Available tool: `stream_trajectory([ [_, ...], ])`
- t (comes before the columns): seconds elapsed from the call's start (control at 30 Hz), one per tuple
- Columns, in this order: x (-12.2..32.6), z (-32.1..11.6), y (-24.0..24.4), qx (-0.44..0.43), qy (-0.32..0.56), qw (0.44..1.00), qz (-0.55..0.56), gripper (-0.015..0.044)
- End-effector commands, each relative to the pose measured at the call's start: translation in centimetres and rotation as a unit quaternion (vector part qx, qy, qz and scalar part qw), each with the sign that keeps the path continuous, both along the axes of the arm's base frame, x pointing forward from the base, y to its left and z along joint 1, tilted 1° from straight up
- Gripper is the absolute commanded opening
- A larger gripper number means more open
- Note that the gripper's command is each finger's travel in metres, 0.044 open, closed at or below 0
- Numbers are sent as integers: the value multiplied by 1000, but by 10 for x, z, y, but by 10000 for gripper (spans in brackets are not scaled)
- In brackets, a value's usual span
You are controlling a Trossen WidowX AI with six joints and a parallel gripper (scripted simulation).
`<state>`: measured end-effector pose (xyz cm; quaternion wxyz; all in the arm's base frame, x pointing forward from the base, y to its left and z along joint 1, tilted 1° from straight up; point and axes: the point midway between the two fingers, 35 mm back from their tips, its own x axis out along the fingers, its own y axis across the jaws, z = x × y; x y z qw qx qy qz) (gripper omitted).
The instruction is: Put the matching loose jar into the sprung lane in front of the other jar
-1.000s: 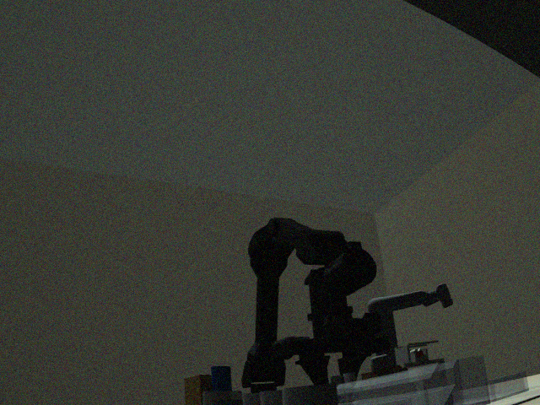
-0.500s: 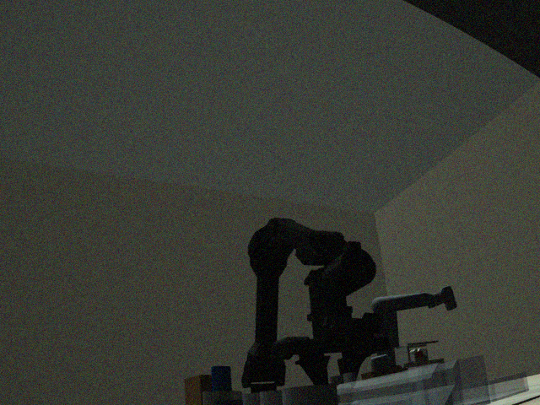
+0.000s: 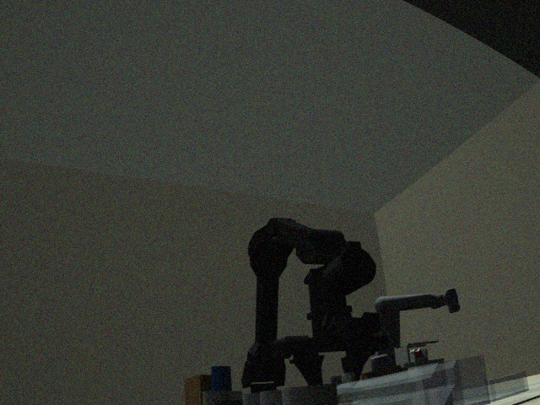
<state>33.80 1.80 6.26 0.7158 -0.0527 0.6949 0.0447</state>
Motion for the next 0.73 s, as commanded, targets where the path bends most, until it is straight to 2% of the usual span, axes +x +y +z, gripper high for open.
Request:
stream_trajectory([
  [0.0,2,13,0,0,-6,1000,0,271],
  [0.3,-1,18,0,0,-6,1000,0,271],
  [0.7,-40,18,-6,0,-4,1000,0,271],
])
